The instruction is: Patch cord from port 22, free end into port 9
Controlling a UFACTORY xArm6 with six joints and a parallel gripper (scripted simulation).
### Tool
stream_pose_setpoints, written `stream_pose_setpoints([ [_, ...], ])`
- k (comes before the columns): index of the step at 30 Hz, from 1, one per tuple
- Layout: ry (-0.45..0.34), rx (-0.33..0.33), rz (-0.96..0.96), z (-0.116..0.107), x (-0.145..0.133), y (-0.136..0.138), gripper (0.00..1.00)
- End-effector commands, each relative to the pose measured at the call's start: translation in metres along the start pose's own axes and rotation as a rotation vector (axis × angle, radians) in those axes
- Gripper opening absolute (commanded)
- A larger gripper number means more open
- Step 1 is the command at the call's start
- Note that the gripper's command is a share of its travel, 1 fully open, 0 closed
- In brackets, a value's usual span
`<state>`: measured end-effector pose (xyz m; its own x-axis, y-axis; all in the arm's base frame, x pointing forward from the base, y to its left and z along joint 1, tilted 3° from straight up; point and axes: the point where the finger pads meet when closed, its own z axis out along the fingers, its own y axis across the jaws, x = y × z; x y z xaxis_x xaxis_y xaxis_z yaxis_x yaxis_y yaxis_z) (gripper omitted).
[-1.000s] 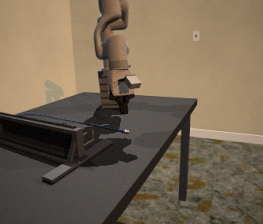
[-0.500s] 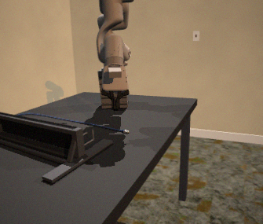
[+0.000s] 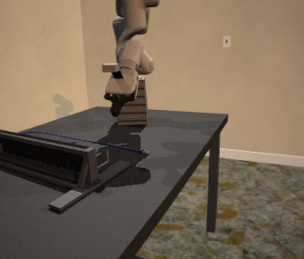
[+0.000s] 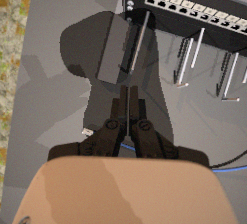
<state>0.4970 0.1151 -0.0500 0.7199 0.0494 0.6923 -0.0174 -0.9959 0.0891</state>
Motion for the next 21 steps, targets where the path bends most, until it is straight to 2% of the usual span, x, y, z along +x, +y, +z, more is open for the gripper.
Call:
stream_pose_setpoints([
  [1,0.104,-0.083,0.105,-0.014,0.012,0.023,0.00],
  [6,0.192,-0.149,0.181,-0.031,0.021,0.045,0.00],
  [13,0.198,-0.154,0.186,-0.032,0.022,0.046,0.00],
  [17,0.198,-0.155,0.186,-0.023,0.023,0.048,0.00],
  [21,0.198,-0.154,0.186,0.000,0.027,0.052,0.00],
])
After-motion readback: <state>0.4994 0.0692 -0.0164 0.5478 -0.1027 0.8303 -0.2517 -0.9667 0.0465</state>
